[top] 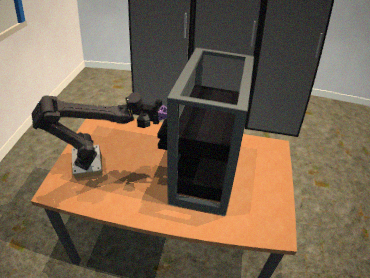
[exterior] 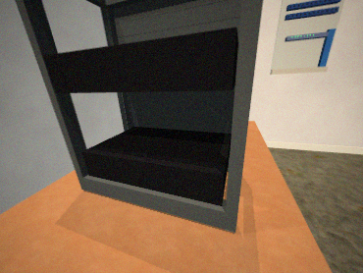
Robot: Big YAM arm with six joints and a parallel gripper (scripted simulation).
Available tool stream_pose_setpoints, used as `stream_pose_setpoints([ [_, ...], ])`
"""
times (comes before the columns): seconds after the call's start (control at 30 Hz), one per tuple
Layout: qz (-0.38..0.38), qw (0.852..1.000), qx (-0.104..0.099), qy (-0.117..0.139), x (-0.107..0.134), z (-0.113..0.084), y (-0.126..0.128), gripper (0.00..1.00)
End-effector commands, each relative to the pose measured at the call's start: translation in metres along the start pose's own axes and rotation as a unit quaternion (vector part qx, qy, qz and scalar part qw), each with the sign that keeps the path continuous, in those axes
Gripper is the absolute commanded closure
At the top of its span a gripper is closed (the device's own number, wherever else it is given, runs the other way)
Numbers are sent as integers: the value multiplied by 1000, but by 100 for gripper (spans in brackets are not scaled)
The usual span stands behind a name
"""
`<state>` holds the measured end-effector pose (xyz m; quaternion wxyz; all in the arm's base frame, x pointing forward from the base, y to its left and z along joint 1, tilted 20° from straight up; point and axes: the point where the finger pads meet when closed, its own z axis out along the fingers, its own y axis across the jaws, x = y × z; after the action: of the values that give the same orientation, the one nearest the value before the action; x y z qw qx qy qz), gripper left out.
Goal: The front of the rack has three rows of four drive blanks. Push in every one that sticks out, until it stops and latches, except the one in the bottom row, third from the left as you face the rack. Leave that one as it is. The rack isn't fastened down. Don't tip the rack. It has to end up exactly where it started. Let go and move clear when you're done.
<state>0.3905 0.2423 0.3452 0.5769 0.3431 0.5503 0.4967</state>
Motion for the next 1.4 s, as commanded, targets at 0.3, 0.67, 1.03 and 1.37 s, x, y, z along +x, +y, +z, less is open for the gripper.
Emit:
stream_pose_setpoints([
  [0.3,2,1000,-8,-2,1,-24,6,100],
  [0.67,3,1000,-6,-2,2,-93,2,100],
  [1.03,1,1000,5,-5,-9,-96,-9,100],
  [1.37,1,1000,6,-5,-56,-101,-31,100],
])
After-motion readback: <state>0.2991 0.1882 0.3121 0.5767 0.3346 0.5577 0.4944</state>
